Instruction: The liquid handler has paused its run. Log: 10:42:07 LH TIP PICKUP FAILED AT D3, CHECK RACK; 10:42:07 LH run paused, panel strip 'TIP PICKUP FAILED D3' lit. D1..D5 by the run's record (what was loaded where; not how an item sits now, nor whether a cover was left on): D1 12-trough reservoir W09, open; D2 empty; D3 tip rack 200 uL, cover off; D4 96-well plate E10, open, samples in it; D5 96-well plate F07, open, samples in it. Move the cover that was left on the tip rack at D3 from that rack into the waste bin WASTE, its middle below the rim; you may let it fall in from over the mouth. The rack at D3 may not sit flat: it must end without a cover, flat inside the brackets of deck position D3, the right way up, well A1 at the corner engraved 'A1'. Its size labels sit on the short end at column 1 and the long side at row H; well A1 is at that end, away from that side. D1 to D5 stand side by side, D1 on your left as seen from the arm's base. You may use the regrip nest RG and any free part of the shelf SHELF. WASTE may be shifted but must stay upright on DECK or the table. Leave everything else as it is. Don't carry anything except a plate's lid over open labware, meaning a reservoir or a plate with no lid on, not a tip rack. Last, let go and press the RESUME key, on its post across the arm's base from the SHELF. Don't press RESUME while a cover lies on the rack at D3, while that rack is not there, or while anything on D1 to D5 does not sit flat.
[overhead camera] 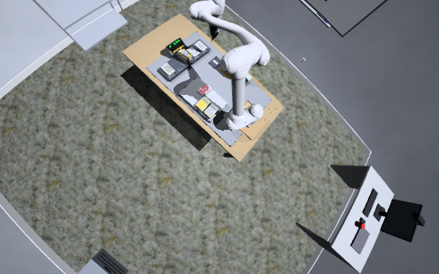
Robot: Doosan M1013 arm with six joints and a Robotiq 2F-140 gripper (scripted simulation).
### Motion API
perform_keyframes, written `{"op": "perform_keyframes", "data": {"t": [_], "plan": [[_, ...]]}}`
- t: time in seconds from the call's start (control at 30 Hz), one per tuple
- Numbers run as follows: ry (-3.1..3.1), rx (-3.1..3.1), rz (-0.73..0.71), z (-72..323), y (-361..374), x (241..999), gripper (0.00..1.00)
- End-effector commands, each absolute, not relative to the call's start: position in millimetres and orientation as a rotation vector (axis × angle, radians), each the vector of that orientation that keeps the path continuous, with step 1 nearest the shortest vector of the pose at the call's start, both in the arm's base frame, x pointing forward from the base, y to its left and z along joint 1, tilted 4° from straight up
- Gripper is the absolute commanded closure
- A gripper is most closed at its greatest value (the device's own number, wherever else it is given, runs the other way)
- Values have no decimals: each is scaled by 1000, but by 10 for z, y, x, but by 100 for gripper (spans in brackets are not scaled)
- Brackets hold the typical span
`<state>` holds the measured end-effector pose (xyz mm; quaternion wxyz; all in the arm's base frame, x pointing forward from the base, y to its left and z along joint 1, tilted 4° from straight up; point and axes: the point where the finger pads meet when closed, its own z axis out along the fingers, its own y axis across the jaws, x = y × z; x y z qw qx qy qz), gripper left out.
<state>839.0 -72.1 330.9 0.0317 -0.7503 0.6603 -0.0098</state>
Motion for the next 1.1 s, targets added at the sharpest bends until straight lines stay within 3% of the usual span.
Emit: {"op": "perform_keyframes", "data": {"t": [0.0, 0.7, 1.07], "plan": [[2032, -2312, -34, 3314, -679, 8381, 100], [2032, -2312, -34, 3314, -679, 8381, 100], [1817, -2487, -43, 3286, -764, 7940, 100]]}}
